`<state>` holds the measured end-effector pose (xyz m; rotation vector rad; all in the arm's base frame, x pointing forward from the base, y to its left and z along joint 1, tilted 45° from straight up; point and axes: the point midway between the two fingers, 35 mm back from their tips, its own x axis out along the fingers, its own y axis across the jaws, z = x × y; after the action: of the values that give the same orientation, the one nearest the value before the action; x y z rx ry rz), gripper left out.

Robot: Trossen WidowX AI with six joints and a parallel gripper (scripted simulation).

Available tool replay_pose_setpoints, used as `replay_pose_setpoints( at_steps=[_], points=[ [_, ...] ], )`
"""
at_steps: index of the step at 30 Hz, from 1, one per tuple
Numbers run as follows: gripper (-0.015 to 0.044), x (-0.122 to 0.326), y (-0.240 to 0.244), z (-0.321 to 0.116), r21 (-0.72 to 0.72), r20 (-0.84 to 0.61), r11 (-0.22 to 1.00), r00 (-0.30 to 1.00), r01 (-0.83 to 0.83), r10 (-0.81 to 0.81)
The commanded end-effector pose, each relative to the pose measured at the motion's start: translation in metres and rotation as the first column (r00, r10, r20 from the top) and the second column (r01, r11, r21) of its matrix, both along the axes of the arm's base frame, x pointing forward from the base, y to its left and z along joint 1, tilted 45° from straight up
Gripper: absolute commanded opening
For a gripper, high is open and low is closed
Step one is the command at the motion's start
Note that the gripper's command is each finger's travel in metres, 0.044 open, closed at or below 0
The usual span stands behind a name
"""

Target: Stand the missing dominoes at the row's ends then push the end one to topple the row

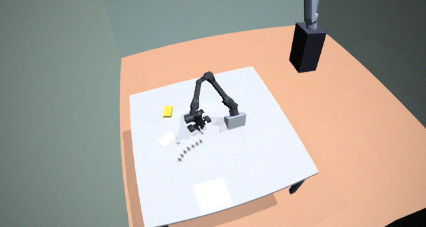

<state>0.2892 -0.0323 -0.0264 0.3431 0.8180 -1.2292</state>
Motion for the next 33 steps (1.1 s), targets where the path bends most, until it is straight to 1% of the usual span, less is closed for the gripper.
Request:
replay_pose_setpoints(
  at_steps=[1,7,9,18,20,29,30,33],
  points=[
    [0.0026,0.0,-0.001,0.0,-0.005,-0.003,1.0,1.0,-0.004,0.004],
    [0.0026,0.0,-0.001,0.0,-0.005,-0.003,1.0,1.0,-0.004,0.004],
    [0.0026,-0.001,0.006,0.006,-0.005,-0.003,1.0,1.0,-0.004,0.004],
    [0.0026,-0.018,0.096,0.09,0.001,-0.005,1.0,1.0,-0.004,0.004],
    [0.0026,-0.021,0.109,0.103,0.002,-0.006,1.0,1.0,-0.004,0.004],
    [0.0026,-0.021,0.111,0.106,0.001,-0.014,1.0,1.0,-0.013,0.013],
    [0.0026,-0.019,0.109,0.109,0.0,-0.04,0.999,0.998,-0.039,0.039],
    [0.0026,-0.012,0.094,0.125,0.003,-0.184,0.982,0.965,-0.19,0.187]
  ],
)
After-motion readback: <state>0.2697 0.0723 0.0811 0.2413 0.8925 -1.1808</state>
